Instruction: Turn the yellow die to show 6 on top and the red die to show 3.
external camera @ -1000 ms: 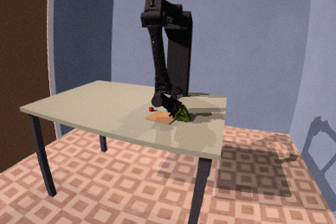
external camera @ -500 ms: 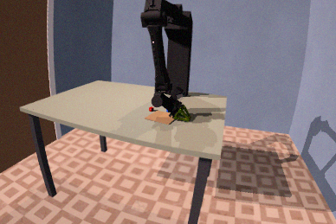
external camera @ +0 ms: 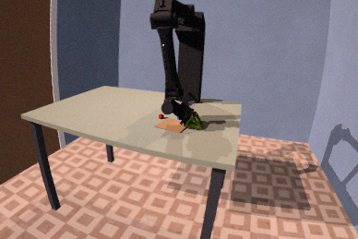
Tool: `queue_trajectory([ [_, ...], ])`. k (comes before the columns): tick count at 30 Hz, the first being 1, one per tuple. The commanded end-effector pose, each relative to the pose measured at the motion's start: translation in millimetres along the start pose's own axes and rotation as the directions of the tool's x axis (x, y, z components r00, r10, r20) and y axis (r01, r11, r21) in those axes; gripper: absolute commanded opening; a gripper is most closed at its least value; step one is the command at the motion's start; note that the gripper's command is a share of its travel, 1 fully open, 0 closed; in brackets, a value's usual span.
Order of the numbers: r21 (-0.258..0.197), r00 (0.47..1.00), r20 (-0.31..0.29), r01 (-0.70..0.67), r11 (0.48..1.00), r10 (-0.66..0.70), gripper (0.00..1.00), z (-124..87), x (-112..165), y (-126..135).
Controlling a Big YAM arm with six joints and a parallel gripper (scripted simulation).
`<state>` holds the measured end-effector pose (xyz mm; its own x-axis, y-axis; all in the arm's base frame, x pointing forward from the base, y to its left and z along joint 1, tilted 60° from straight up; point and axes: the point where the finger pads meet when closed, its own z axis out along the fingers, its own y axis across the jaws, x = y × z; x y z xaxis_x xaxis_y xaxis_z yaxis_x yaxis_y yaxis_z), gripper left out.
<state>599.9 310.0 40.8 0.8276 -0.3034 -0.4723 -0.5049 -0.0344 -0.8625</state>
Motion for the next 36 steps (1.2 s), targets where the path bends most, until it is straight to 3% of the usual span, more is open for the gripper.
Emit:
queue_trajectory([
  [1, -0.008, 1.000, -0.002, -0.014, 1.000, 0.014, 0.34, -2, 7, 8],
  [12, -0.008, 1.000, -0.004, -0.013, 1.000, 0.013, 0.34, -4, 8, 8],
  [15, -0.016, 1.000, -0.007, -0.026, 1.000, 0.026, 0.34, -13, 4, 16],
  [17, -0.004, 1.000, -0.004, -0.004, 1.000, 0.004, 0.34, -20, -2, 1],
  [26, -0.003, 1.000, -0.004, -0.005, 1.000, 0.005, 0.34, -52, -3, 2],
  [36, -0.013, 1.000, -0.001, -0.018, 1.000, 0.018, 0.34, -55, -2, 11],
])
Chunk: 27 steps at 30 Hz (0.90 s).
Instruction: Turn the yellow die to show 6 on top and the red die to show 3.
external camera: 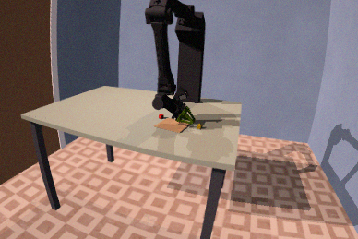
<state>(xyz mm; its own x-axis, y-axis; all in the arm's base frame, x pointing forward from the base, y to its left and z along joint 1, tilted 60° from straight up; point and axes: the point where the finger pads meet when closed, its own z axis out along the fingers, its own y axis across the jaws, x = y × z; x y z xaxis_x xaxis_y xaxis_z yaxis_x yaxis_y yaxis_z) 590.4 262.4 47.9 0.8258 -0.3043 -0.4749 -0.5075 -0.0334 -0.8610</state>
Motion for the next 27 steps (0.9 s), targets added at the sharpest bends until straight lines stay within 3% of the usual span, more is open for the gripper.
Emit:
queue_trajectory([
  [1, -0.010, 1.000, 0.001, -0.008, 1.000, 0.008, 0.34, -6, -7, 8],
  [23, 0.005, 1.000, -0.001, 0.013, 1.000, -0.013, 0.34, -37, -61, 0],
  [27, -0.014, 1.000, -0.002, -0.024, 1.000, 0.024, 0.34, -33, -54, 19],
])
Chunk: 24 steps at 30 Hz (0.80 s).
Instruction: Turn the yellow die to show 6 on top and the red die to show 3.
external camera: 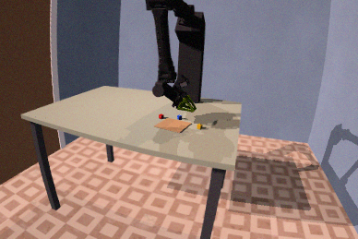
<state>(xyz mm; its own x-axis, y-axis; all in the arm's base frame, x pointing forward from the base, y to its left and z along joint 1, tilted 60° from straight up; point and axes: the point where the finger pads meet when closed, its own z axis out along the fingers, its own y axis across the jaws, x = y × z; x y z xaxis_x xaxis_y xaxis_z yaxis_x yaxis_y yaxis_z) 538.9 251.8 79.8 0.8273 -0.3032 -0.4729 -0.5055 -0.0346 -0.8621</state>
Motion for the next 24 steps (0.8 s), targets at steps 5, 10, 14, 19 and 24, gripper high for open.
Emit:
queue_trajectory([
  [5, -0.016, 0.999, -0.026, -0.030, 0.999, 0.029, 0.34, 5, -13, 6],
  [10, -0.027, 0.979, -0.199, -0.056, 0.998, 0.050, 0.34, 26, -15, 5],
  [14, -0.029, 0.905, -0.421, -0.076, 0.997, 0.057, 0.34, 42, -20, 6],
  [19, -0.024, 0.807, -0.589, -0.075, 0.997, 0.047, 0.34, 45, -29, 7],
  [24, -0.010, 0.615, -0.788, -0.041, 0.999, 0.017, 0.34, 34, -49, 7],
])
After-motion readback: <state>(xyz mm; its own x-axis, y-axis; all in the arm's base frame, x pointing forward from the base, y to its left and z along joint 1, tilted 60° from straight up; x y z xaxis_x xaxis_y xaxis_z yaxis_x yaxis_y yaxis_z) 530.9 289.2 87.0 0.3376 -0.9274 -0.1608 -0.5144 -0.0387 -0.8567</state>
